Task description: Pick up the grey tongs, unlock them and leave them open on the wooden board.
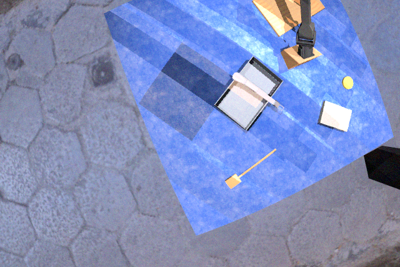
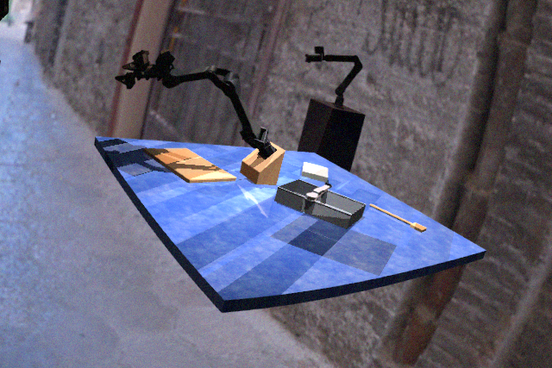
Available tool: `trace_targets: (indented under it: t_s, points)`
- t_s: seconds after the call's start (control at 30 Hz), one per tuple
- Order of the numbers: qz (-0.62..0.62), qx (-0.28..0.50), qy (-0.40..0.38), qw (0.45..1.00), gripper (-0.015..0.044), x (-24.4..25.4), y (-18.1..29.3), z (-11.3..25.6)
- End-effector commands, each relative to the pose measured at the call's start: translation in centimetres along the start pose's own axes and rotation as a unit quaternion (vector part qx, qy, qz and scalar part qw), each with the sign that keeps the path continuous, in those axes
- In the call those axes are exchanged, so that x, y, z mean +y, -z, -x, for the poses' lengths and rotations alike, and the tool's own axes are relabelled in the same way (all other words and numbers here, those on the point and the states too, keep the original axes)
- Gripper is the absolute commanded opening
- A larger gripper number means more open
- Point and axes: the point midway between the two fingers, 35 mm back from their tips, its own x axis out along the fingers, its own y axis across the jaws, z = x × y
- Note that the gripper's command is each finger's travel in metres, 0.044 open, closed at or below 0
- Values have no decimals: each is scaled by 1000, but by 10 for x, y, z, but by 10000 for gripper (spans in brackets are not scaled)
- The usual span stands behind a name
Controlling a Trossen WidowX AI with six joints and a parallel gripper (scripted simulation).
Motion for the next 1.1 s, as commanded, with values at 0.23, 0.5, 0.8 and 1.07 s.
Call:
trace_targets:
  t_s: [0.23, 0.5, 0.8, 1.07]
  points:
    - [-56, 8, -3, 998, 260, -8, 30, -15]
    - [-169, 39, -1, 985, 260, -13, 104, -42]
    - [-298, 113, 15, 948, 260, 9, 227, -64]
    - [-374, 200, 40, 905, 260, 53, 339, -58]
